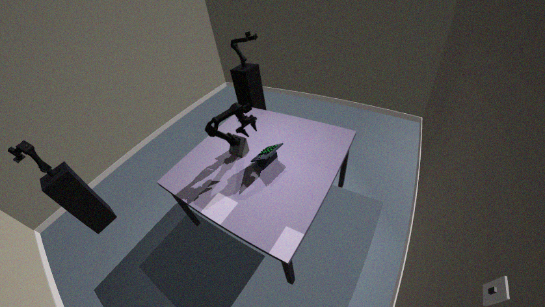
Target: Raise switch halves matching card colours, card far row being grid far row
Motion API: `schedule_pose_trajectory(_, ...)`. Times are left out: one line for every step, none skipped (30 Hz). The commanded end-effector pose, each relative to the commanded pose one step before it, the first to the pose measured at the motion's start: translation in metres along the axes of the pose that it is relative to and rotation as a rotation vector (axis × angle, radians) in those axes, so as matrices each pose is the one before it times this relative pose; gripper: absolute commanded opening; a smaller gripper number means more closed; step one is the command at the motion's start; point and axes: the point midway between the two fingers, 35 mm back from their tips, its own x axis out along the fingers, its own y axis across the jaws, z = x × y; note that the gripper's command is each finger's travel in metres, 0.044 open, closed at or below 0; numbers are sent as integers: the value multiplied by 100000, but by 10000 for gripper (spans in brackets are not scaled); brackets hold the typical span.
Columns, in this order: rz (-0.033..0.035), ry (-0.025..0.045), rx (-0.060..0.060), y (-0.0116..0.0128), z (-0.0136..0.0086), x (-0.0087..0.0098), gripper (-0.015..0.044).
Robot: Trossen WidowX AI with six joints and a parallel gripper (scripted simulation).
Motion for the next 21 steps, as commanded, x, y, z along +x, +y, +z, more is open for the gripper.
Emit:
schedule_pose_trajectory(180, 109, -13, 225, 119, 193, 374)
schedule_pose_trajectory(488, 286, -18, 657, 366, 594, 347)
schedule_pose_trajectory(637, 357, 31, 1031, 632, 1043, 321)
schedule_pose_trajectory(466, 261, 131, 1150, 806, 1372, 295)
schedule_pose_trajectory(98, 104, 215, 1016, 821, 1467, 269)
schedule_pose_trajectory(-284, -7, 279, 879, 818, 1554, 242)
schedule_pose_trajectory(-568, -62, 281, 657, 699, 1426, 216)
schedule_pose_trajectory(-485, -49, 180, 347, 407, 883, 190)
schedule_pose_trajectory(-587, -49, 185, 308, 391, 895, 164)
schedule_pose_trajectory(-498, -33, 138, 205, 278, 668, 137)
schedule_pose_trajectory(-203, -11, 53, 73, 103, 256, 111)
schedule_pose_trajectory(-18, -1, 5, 6, 9, 22, 85)
schedule_pose_trajectory(0, 0, 0, 0, 0, 0, 59)
schedule_pose_trajectory(0, 0, 0, 0, 0, 0, 32)
schedule_pose_trajectory(0, 0, 0, 0, 0, 0, 6)
schedule_pose_trajectory(0, 0, 0, 0, 0, 0, 0)
schedule_pose_trajectory(0, 0, 0, 0, 0, 0, 0)
schedule_pose_trajectory(47, -98, -1, 17, -1, 149, 0)
schedule_pose_trajectory(114, -304, -1, 42, -4, 446, 0)
schedule_pose_trajectory(98, -535, 3, 36, -10, 733, 0)
schedule_pose_trajectory(-44, -735, 10, -15, -23, 930, 0)
